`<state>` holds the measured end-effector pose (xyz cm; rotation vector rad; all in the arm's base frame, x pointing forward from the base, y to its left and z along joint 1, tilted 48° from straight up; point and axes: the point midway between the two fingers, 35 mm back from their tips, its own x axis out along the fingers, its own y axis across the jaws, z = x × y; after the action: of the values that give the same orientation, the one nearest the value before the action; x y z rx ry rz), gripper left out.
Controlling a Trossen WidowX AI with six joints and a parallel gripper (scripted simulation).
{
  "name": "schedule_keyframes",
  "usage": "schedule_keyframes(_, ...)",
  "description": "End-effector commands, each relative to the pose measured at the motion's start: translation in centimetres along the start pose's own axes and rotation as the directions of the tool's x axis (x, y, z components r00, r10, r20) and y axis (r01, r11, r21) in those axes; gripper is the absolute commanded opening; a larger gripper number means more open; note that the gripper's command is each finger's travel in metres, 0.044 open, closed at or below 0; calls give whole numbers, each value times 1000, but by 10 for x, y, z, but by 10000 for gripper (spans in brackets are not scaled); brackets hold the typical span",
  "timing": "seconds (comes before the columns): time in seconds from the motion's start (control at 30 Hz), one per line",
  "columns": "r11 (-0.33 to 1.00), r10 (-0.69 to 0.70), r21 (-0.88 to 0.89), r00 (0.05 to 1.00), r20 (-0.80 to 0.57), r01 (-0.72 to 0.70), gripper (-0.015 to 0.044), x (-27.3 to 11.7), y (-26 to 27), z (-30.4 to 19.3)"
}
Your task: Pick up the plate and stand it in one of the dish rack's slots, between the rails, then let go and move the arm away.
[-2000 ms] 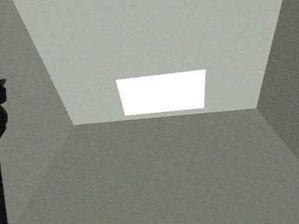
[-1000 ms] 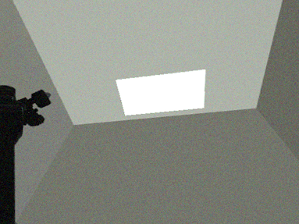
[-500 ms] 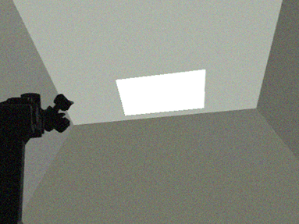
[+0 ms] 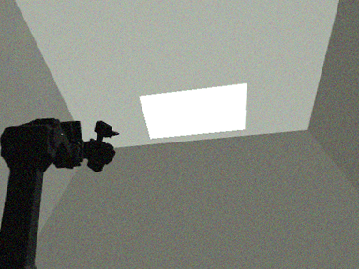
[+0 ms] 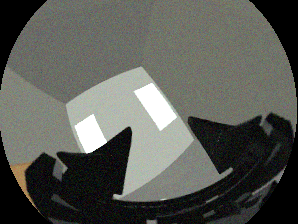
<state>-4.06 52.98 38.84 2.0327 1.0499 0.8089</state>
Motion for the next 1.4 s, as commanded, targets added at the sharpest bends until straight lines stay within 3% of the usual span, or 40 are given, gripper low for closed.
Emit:
schedule_keyframes(0.0,992,-13,-123,997,78,23,400,15,-3,34)
schedule_keyframes(0.33,915,-35,-379,963,266,138,400,44,-2,119)
schedule_keyframes(0.73,731,-46,-573,864,501,371,400,58,9,231)
schedule_keyframes(1.03,553,-47,-601,741,669,577,400,49,25,318)
schedule_keyframes(1.37,333,-45,-515,559,828,790,400,20,47,410)
